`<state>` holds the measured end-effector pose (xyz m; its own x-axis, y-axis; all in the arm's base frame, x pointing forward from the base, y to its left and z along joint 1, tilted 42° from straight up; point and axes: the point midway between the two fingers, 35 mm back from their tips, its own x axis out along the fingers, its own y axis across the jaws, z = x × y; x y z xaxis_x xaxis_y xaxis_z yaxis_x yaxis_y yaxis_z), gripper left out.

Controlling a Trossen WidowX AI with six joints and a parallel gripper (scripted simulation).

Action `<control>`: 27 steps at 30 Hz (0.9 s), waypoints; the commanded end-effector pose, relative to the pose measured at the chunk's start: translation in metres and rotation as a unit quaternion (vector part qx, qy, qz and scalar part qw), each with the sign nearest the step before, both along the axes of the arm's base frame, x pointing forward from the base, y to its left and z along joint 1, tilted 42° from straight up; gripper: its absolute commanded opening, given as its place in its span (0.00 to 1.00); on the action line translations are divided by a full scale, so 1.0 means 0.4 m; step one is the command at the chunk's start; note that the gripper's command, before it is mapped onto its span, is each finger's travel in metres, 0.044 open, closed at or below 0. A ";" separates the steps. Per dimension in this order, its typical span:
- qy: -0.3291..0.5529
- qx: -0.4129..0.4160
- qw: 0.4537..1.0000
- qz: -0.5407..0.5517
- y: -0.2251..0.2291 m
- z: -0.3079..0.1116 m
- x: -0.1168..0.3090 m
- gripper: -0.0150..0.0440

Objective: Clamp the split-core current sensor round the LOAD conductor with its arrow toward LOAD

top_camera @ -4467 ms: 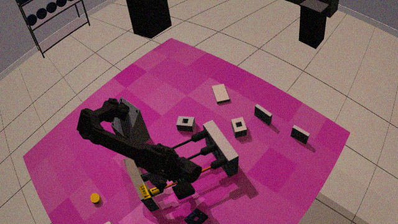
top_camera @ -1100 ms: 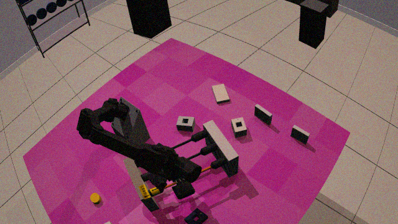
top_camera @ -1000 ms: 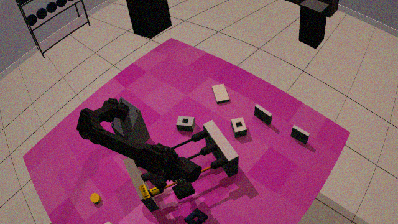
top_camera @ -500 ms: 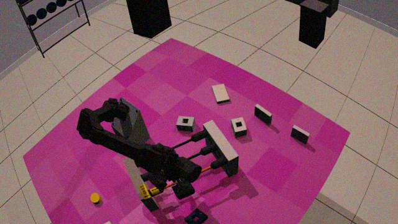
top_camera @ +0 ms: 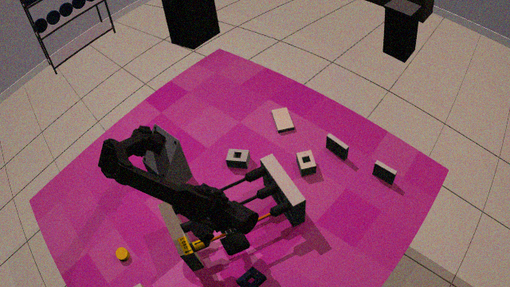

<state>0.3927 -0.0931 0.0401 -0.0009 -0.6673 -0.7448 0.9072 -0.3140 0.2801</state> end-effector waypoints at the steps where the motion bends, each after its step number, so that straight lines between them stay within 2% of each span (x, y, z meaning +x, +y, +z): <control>1: 0.000 0.000 1.000 0.000 0.000 0.000 0.000 0.46; 3: 0.000 0.000 1.000 0.000 0.000 0.000 0.000 0.44; 7: -0.001 0.001 1.000 0.000 0.004 0.004 0.000 0.26; 27: 0.002 0.000 1.000 0.001 0.002 0.002 -0.002 0.25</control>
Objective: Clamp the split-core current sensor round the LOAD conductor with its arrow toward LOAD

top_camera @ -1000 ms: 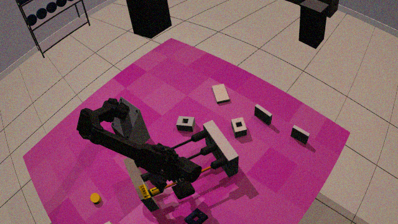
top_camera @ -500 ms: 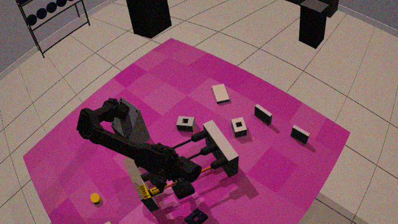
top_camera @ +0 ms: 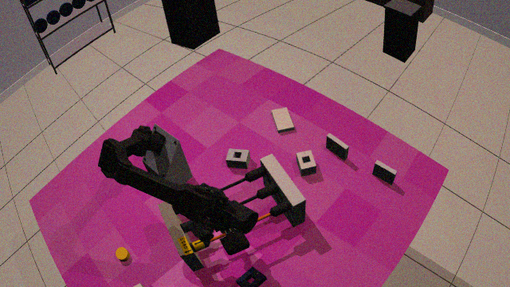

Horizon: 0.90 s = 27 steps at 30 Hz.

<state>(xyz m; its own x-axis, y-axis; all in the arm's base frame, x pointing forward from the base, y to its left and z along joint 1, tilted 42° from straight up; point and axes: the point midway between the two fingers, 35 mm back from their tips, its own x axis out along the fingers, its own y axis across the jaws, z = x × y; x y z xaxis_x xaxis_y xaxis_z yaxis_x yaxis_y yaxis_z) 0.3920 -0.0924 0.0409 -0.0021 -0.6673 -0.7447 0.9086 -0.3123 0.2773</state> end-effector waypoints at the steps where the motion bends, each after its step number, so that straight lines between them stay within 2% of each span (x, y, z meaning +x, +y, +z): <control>1: 0.000 0.000 1.000 0.000 0.000 0.000 -0.001 0.25; 9: 0.000 0.000 1.000 0.000 -0.008 -0.010 0.000 0.25; 19: -0.002 0.000 1.000 -0.001 -0.002 -0.002 0.001 0.70; 27: -0.002 0.000 1.000 -0.001 -0.002 -0.002 0.001 0.70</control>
